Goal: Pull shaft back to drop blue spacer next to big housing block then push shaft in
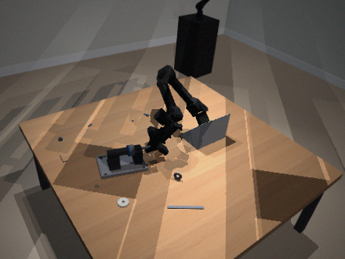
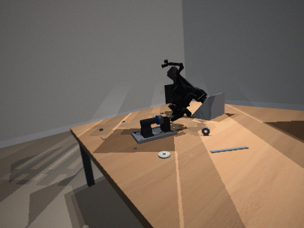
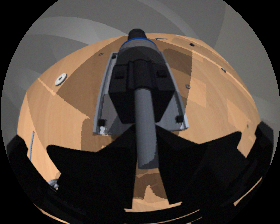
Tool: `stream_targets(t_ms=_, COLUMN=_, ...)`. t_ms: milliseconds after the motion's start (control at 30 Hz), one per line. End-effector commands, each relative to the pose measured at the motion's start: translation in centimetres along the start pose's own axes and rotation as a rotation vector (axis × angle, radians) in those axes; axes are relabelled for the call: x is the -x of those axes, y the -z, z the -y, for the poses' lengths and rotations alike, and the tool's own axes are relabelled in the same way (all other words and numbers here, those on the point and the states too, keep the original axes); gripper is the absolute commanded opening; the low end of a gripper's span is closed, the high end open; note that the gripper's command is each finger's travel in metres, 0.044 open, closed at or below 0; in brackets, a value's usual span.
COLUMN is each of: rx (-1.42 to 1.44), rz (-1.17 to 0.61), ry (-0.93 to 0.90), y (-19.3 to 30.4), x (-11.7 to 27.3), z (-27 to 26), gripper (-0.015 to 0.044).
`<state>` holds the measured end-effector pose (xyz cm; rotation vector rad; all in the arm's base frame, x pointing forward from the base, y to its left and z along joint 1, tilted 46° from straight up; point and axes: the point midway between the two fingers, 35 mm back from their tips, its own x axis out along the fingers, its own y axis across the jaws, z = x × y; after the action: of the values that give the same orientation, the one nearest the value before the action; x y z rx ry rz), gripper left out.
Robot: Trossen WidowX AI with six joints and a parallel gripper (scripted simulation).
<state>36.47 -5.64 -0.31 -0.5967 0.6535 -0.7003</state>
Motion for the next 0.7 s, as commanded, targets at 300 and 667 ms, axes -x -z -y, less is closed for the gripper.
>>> stream_targets(t_ms=300, rx=0.002, rz=-0.001, ry=0.0, y=0.22, x=0.17, z=0.01, gripper=0.0)
stream_targets(t_ms=667, rx=0.002, rz=-0.001, ry=0.0, y=0.29, x=0.25, z=0.01, gripper=0.0)
